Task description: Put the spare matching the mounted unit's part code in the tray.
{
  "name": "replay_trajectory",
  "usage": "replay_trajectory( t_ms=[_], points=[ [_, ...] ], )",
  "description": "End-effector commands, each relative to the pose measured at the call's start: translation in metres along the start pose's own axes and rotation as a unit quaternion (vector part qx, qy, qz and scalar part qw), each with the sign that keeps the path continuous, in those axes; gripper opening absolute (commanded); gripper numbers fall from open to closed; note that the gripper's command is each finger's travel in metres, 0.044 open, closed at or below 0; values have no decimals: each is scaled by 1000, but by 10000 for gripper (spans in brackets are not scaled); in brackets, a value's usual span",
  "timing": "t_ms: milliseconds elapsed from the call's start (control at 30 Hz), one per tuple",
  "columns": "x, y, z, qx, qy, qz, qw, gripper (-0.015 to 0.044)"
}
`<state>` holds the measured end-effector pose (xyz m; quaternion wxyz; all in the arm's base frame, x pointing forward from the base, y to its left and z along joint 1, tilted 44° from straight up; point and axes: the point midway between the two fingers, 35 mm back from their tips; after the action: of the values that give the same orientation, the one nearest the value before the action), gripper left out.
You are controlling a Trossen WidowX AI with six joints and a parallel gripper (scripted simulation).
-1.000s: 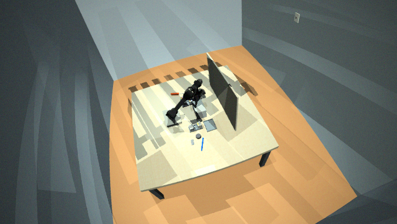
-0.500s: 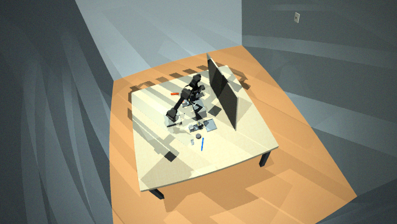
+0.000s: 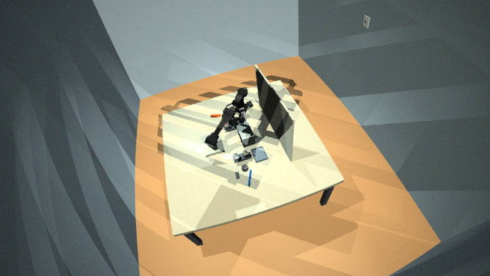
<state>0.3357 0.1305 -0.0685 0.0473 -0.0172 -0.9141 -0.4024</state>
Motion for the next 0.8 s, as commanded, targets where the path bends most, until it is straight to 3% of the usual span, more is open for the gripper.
replay_trajectory(
  t_ms=[0,433,767],
  points=[
    [0,19,3,-2,1,1,1000,0],
    [0,52,-3,-4,0,3,1000,0],
    [-13,59,-69,-31,-3,9,999,0]
  ],
)
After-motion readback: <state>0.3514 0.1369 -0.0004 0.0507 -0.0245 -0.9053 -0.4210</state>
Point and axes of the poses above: the point midway between the two fingers, 35 mm back from their tips, its own y axis back along the fingers, its own x axis across the jaws, z = x × y, and after that the axes turned 8 degrees about y, right-handed
